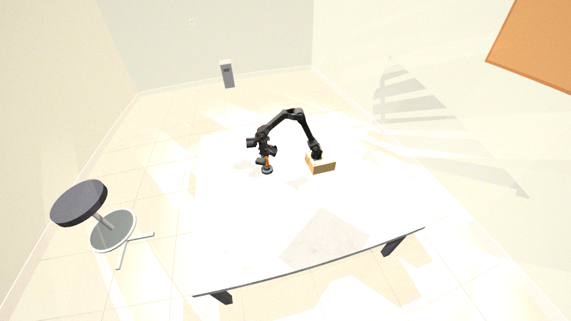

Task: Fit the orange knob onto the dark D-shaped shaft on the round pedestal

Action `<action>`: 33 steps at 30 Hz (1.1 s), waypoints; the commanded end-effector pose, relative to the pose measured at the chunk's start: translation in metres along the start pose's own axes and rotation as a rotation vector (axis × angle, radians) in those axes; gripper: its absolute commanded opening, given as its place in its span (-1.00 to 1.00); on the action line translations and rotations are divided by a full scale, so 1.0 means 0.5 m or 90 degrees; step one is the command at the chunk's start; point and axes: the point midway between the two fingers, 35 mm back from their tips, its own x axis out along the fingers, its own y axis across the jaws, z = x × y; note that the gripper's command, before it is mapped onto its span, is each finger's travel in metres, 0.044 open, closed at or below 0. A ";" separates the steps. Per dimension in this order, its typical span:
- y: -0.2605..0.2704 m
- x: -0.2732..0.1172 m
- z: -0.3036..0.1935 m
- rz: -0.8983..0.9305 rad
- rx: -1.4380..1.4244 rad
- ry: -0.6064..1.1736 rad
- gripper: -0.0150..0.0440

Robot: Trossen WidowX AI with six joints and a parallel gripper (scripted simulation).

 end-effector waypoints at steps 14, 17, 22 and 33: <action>-0.001 -0.001 0.001 -0.002 -0.132 0.003 -0.49; 0.000 0.001 0.004 -0.002 -0.132 0.003 -0.49; 0.001 0.004 0.005 -0.002 -0.132 0.003 -0.49; 0.000 0.003 0.000 -0.002 -0.132 0.003 -0.49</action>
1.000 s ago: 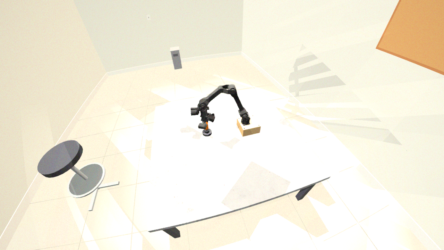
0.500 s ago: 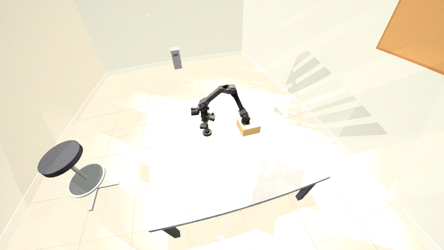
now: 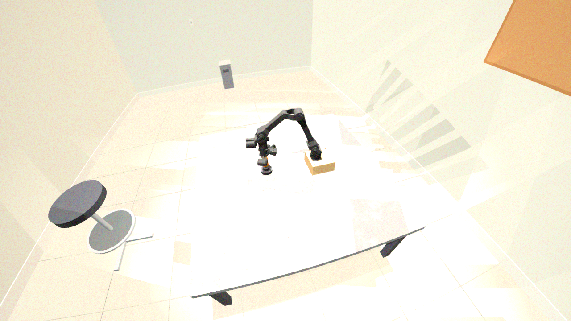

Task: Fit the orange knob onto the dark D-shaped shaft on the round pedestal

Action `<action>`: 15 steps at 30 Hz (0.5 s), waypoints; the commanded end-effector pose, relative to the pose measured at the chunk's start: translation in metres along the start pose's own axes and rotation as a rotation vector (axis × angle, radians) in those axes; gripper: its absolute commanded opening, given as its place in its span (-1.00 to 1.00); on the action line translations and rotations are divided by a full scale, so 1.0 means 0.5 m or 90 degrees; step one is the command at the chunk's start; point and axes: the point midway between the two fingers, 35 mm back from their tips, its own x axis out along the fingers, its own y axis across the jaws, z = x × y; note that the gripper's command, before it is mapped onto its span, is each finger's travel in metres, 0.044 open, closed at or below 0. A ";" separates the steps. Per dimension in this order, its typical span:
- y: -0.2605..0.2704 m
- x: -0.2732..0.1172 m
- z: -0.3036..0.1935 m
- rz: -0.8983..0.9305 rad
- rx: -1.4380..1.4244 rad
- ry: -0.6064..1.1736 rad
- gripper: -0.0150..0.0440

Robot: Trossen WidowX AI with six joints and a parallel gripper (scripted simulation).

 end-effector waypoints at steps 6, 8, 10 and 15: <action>-0.001 -0.002 -0.005 -0.002 -0.002 0.003 -0.49; -0.001 -0.006 -0.006 -0.002 -0.002 0.003 -0.49; -0.002 -0.008 -0.008 -0.002 -0.002 0.003 -0.49; -0.002 -0.011 -0.009 -0.002 0.054 0.003 -0.49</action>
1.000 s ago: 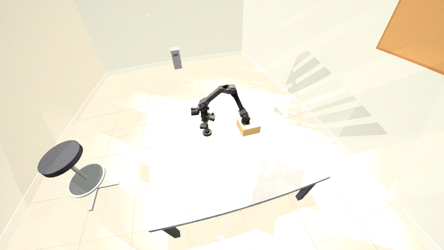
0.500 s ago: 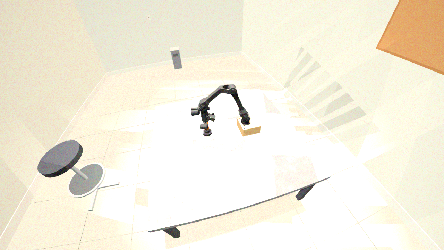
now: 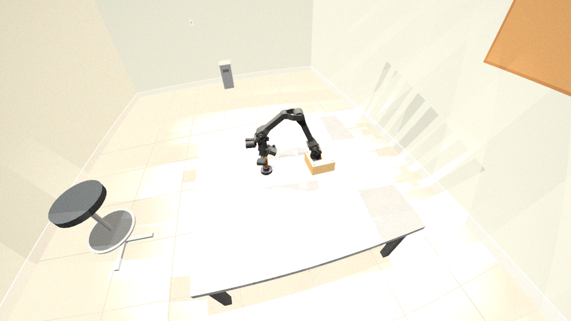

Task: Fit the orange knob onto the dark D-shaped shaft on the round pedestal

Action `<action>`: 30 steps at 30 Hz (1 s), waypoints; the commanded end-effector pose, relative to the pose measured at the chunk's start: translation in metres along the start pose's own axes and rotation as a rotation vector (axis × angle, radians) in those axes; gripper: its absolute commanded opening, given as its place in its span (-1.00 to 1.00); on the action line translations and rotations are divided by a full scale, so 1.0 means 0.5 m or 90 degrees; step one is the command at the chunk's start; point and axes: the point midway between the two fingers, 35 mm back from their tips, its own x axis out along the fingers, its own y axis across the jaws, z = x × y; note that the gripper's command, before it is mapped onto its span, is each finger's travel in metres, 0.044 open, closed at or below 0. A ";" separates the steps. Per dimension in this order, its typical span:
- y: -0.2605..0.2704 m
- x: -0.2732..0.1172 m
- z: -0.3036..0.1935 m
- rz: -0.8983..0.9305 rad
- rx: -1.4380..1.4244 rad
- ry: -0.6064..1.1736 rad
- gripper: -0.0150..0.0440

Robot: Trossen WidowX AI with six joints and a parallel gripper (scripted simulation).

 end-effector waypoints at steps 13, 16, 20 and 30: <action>-0.001 -0.002 -0.001 -0.003 0.583 0.002 -0.49; 0.000 0.001 0.001 -0.003 0.716 0.002 -0.49; 0.001 0.004 0.004 -0.004 0.894 0.002 -0.49; 0.003 0.003 0.005 -0.005 1.339 0.000 -0.49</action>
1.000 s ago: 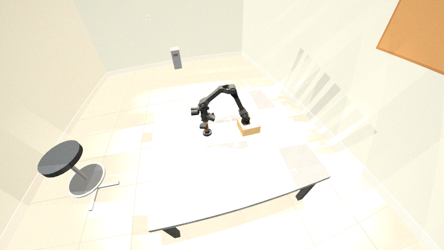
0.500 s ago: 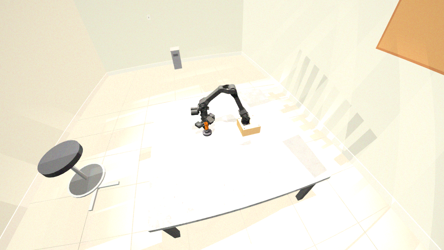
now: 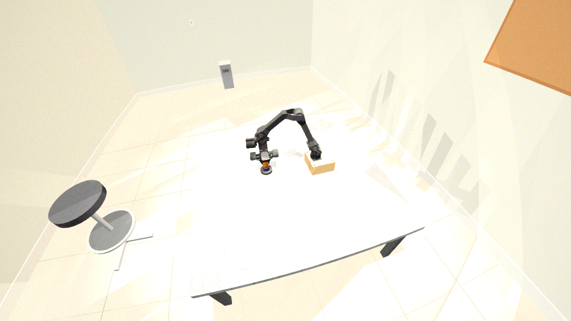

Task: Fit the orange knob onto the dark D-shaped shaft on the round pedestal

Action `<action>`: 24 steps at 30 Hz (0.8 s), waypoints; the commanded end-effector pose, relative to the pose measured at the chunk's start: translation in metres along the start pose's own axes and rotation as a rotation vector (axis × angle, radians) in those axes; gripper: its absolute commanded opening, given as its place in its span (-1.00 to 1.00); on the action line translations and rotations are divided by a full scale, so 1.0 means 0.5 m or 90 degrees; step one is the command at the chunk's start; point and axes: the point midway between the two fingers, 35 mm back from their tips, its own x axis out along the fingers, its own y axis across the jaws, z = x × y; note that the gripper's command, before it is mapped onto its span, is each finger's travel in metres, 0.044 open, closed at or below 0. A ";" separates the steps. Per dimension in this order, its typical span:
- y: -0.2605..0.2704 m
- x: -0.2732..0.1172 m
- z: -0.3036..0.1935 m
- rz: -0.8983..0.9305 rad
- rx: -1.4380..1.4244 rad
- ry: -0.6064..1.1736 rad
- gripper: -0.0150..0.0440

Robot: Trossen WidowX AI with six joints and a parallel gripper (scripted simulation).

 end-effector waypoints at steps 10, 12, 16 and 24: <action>-0.001 -0.007 -0.002 -0.004 0.805 -0.003 -0.49; -0.002 -0.008 -0.002 -0.004 0.864 -0.003 -0.49; -0.006 -0.011 -0.002 -0.004 0.981 -0.004 -0.49; -0.012 -0.011 0.001 -0.004 1.007 -0.004 -0.49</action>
